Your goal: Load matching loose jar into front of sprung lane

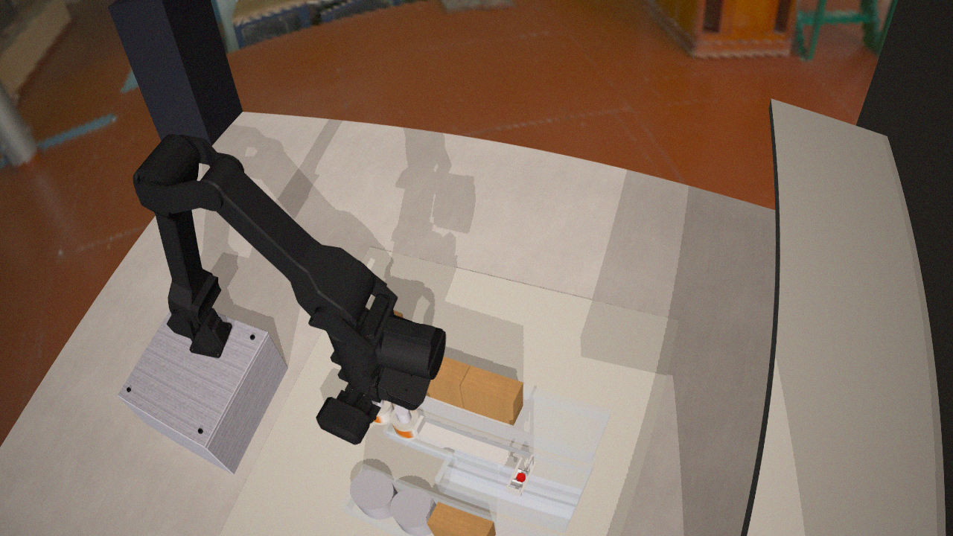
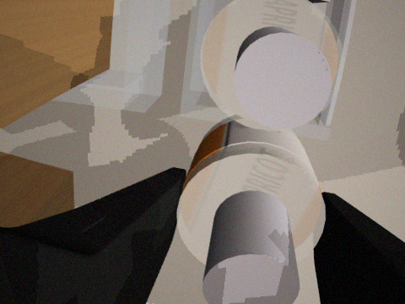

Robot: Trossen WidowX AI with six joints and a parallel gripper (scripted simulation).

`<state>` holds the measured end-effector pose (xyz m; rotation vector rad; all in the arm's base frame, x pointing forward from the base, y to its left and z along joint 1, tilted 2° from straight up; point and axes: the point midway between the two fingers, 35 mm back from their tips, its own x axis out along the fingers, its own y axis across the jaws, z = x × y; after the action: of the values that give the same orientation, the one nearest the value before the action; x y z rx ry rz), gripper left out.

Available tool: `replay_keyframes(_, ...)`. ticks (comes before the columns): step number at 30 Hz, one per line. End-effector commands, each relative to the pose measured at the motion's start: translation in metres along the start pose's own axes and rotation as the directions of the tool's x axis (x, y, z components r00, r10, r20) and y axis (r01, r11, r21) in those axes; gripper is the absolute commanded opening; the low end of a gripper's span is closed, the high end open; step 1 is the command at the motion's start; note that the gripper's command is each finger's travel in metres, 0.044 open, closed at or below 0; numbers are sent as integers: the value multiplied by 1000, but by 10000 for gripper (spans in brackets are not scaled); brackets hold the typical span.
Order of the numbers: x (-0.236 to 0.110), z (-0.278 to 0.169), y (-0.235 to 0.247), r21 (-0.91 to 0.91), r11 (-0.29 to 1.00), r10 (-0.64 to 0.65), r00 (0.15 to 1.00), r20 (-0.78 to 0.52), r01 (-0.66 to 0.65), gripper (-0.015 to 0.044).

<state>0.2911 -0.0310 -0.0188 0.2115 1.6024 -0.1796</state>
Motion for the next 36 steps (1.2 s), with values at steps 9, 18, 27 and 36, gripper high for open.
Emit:
replay_keyframes(9, -3, 17, 1, -2, 1000, 5, 999, 36, -5, 0)
replay_keyframes(18, -3, 21, 1, -2, 1000, 5, 999, 36, -5, 0)
replay_keyframes(27, -4, 25, 1, -2, 1000, 5, 999, 36, -5, 0)
replay_keyframes(36, -4, 30, 1, -2, 1000, 5, 999, 37, -5, 0)
